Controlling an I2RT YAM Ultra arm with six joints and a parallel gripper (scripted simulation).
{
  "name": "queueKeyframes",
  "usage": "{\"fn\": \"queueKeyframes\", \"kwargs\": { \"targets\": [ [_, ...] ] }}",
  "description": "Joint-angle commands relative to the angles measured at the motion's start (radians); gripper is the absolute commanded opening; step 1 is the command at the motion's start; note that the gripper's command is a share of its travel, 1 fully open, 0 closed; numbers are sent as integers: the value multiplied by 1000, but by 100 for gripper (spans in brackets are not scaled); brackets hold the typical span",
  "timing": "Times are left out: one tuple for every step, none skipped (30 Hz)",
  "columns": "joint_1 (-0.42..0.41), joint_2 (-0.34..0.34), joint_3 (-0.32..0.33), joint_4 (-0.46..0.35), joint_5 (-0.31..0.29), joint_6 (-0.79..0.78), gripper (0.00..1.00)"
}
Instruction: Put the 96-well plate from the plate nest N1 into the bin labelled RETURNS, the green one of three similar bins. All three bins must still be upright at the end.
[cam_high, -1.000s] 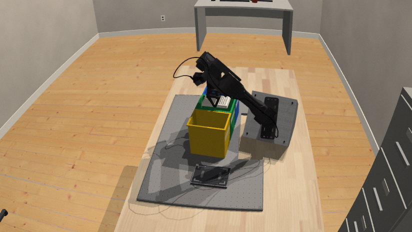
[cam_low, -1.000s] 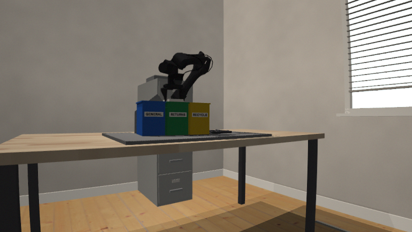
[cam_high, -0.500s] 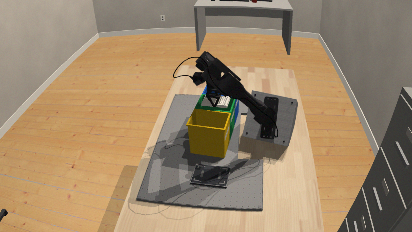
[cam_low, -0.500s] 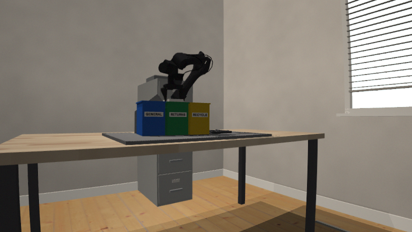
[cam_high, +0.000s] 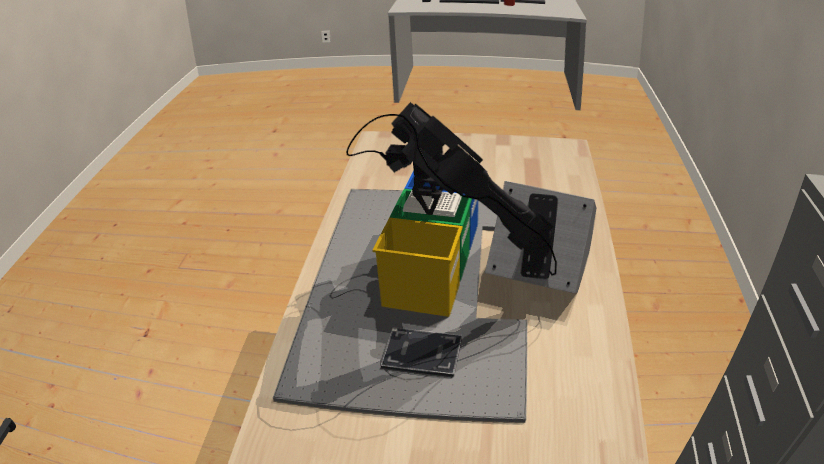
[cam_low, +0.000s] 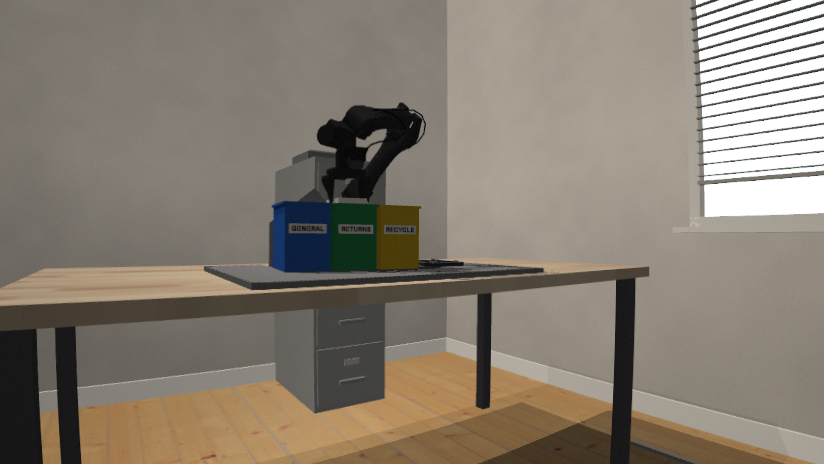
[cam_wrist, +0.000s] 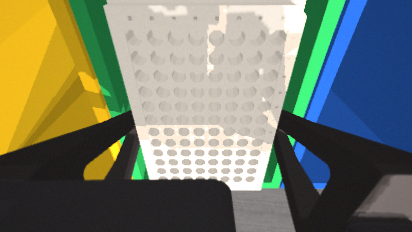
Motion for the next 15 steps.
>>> {"fn": "queueKeyframes", "kwargs": {
  "targets": [
    [-27, -6, 39, -13, -13, 6, 0],
    [-27, -5, 40, -12, -13, 5, 0],
    [-27, -4, 40, -13, -13, 6, 0],
    [-27, -3, 40, -13, -13, 6, 0],
    [-27, -2, 41, -13, -13, 6, 0],
    [-26, -1, 41, -13, -13, 7, 0],
    [-26, 0, 41, -13, -13, 7, 0],
    [-26, 1, 42, -13, -13, 7, 0],
    [-26, 3, 42, -13, -13, 7, 0],
    [-26, 4, 42, -13, -13, 7, 0],
    [-26, 5, 42, -13, -13, 7, 0],
    [-26, 6, 43, -13, -13, 8, 0],
    [-26, 7, 43, -13, -13, 8, 0],
    [-25, 8, 43, -13, -14, 8, 0],
    [-24, 8, 41, -3, -14, 11, 0]
  ]
}}
